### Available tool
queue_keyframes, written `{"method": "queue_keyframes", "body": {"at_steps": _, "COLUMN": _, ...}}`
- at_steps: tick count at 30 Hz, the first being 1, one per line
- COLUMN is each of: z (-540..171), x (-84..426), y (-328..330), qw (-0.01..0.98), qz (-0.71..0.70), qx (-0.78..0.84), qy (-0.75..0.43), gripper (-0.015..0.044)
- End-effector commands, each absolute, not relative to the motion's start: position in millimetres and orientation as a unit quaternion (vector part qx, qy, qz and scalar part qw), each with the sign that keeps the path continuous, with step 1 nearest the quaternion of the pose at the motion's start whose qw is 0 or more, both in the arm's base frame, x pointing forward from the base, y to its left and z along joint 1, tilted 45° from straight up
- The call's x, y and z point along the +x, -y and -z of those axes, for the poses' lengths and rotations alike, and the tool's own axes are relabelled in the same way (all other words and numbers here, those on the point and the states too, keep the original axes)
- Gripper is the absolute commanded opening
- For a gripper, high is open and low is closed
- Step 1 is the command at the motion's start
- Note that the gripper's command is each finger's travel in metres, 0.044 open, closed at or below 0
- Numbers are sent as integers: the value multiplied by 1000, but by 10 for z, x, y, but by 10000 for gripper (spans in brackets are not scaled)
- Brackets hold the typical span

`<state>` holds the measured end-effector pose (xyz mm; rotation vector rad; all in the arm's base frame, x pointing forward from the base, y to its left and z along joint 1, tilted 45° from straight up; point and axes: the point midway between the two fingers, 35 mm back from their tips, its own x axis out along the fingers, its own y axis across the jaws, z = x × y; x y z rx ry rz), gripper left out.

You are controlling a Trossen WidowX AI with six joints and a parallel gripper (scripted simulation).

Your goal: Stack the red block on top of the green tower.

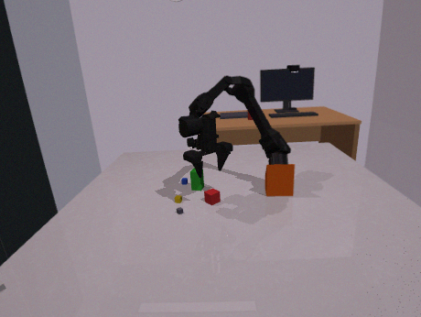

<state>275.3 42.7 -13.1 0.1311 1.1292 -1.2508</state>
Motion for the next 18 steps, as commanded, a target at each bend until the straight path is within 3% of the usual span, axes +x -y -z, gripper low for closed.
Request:
{"method": "queue_keyframes", "body": {"at_steps": 1, "z": 141, "x": 2735, "y": -428, "qw": 658, "qz": 565, "qx": 61, "qy": -494, "gripper": 440}}
{"method": "queue_keyframes", "body": {"at_steps": 18, "z": 530, "x": 2659, "y": -11, "qw": 658, "qz": 565, "qx": 61, "qy": -493, "gripper": 440}}
